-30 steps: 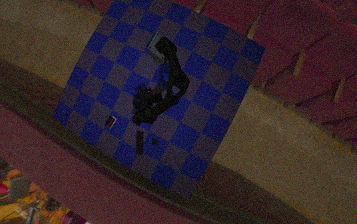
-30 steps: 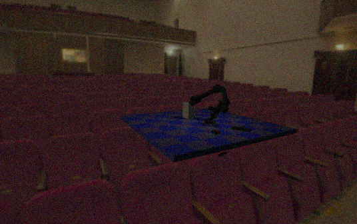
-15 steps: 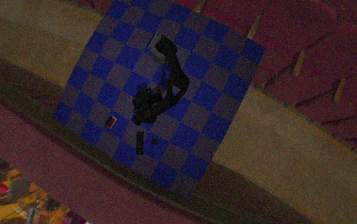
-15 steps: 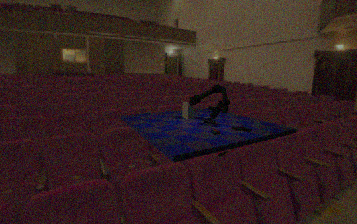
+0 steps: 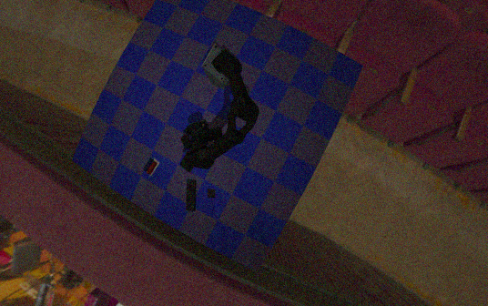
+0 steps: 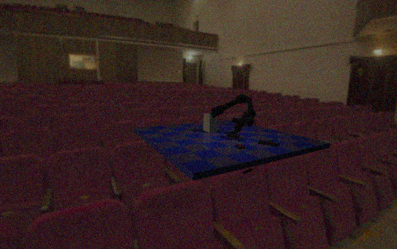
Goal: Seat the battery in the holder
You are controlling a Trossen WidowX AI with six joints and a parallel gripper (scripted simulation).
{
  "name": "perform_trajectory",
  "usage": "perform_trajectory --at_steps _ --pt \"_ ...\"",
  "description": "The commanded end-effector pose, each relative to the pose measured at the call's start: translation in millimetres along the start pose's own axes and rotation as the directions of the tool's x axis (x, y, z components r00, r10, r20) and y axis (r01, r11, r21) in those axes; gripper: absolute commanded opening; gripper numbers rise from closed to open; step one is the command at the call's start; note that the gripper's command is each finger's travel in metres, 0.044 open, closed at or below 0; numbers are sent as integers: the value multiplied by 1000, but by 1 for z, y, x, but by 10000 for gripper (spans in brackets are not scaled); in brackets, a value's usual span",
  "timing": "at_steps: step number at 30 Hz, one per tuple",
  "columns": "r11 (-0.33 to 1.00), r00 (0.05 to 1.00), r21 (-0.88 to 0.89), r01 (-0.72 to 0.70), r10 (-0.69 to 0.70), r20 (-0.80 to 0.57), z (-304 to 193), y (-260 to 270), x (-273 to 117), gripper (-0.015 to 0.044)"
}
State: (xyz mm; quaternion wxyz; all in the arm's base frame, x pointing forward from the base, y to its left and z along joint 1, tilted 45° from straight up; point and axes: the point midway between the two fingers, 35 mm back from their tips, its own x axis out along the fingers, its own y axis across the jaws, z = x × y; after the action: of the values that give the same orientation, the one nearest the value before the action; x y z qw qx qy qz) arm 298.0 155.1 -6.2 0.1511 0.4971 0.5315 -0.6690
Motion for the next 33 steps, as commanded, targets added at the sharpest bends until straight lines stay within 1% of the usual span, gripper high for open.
perform_trajectory --at_steps 1,33 --pt "1000 1000 -4 -2 2 -19 -5 0 -2 75" --pt "1000 1000 -4 0 -1 -10 -6 0 -3 75"
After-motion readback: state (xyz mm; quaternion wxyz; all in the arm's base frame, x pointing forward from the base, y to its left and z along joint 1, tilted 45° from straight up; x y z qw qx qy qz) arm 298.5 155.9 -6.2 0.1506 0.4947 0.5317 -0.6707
